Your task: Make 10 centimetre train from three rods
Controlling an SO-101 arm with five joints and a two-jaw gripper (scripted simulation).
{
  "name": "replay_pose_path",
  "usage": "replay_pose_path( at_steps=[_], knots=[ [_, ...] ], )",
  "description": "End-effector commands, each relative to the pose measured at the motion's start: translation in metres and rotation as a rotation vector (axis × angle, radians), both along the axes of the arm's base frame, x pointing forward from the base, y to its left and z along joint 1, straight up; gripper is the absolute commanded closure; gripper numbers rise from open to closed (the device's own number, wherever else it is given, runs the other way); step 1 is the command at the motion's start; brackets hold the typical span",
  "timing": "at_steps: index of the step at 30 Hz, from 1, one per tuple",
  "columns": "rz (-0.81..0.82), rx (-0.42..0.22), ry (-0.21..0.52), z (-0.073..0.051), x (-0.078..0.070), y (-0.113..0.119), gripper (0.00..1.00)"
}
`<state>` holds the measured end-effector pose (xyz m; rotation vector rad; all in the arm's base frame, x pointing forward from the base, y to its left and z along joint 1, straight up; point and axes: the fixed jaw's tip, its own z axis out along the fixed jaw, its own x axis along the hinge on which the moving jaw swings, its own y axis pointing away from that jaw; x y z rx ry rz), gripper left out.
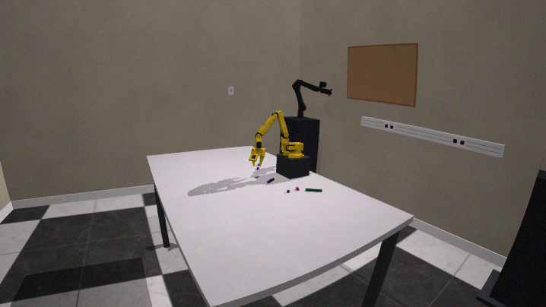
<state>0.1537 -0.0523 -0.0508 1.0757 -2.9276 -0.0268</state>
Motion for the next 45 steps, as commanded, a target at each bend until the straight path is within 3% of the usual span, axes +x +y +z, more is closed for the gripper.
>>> replay_pose_path(
  at_steps=[1, 6, 22, 45],
  knots=[
    [-0.032, -0.008, -0.022, 0.001, 0.006, 0.024, 0.82],
    [-0.066, -0.009, -0.021, 0.001, 0.005, 0.051, 0.82],
    [-0.133, -0.013, -0.019, 0.000, -0.009, 0.102, 0.81],
    [-0.137, -0.010, -0.027, 0.002, -0.017, 0.114, 0.81]
  ],
)
